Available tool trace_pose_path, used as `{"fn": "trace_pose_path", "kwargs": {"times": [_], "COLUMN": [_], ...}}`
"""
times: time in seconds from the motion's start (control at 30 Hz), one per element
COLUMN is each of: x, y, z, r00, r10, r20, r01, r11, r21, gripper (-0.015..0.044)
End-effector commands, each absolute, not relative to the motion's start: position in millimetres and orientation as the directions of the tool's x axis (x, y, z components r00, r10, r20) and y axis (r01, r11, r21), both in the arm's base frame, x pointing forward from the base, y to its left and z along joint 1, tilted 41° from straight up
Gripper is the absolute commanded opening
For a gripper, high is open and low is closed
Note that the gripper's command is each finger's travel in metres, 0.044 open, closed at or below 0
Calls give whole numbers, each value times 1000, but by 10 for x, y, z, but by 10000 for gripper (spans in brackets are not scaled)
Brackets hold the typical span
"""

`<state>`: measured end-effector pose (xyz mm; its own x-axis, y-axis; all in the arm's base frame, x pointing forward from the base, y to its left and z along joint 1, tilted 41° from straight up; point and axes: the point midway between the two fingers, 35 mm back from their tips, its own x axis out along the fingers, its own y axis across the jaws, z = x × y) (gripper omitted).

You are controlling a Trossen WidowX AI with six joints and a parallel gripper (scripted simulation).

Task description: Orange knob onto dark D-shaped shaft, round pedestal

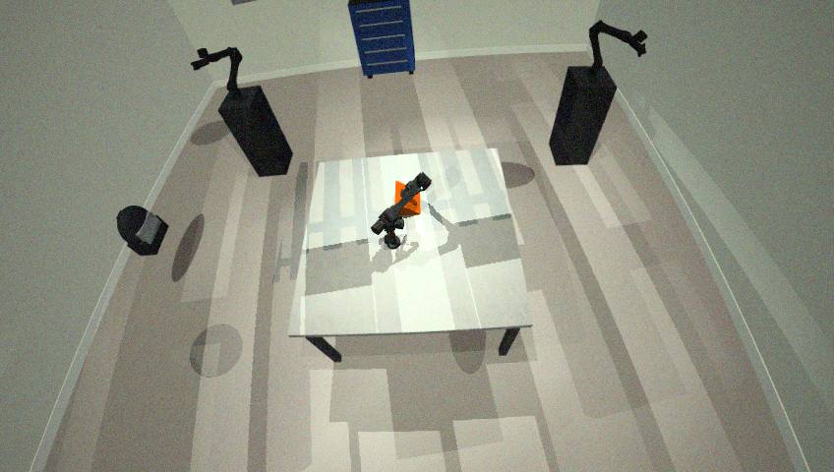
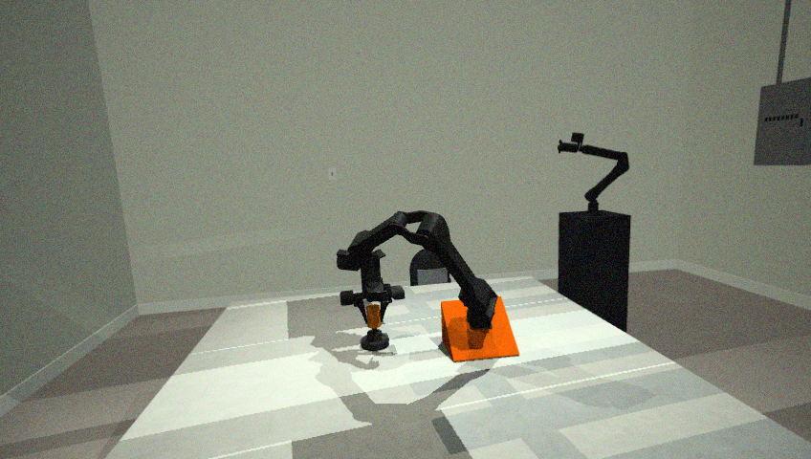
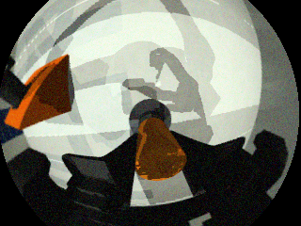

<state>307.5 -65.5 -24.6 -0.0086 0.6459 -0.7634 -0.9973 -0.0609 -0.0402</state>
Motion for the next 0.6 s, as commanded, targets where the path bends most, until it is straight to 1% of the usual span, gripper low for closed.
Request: {"fn": "trace_pose_path", "kwargs": {"times": [0.0,0.57], "x": [3096,3084], "y": [-689,-653], "z": [-223,-277], "r00": [0,0], "r10": [645,645], "r20": [-764,-764], "r01": [-983,-981], "r11": [-139,-146], "r21": [-117,-124], "gripper": [0,0]}}
